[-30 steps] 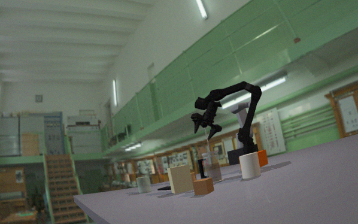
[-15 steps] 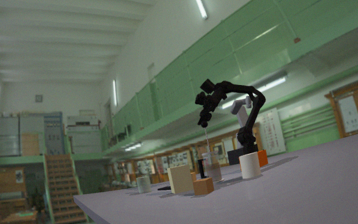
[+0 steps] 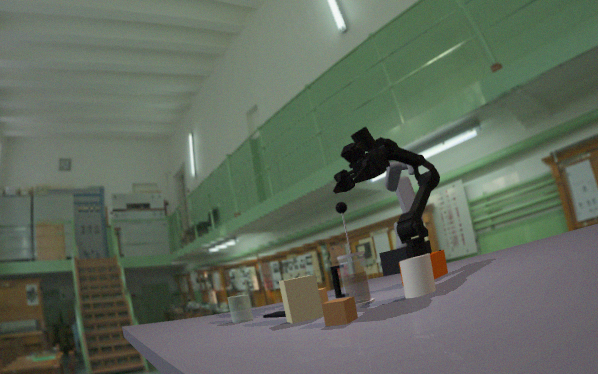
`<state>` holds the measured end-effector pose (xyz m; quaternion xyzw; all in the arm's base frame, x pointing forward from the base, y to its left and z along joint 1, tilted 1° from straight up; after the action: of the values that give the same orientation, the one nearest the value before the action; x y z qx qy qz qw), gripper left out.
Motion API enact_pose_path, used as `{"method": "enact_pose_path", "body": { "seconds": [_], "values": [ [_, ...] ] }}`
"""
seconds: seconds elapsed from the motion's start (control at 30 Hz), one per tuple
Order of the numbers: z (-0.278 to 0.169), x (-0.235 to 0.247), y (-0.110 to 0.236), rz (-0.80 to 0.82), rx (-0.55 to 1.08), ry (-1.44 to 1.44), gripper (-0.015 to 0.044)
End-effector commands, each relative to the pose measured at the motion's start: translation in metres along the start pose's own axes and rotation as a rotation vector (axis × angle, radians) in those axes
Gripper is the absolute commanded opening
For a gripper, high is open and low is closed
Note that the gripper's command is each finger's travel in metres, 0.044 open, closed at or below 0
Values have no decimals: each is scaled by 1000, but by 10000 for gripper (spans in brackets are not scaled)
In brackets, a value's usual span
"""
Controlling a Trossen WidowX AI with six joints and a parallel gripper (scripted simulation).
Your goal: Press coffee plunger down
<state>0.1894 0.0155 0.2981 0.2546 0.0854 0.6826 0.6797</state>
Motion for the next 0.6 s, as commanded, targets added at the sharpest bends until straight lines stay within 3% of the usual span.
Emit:
{"method": "enact_pose_path", "body": {
  "seconds": [0.0, 0.57],
  "values": [
    [-29, -7, -16, -8, 10, 13, 440],
    [-28, -7, -32, -8, 9, 12, 440]
  ]
}}
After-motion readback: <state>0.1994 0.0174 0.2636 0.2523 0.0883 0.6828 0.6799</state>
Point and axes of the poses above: the point midway between the two fingers, 35 mm back from their tips, its own y axis back along the fingers, its own x axis across the jaws, z = x × y, the point moved 5 cm from there along y, back along the fingers, and after that the axes turned 15 degrees about -y, right-handed, at the moved point
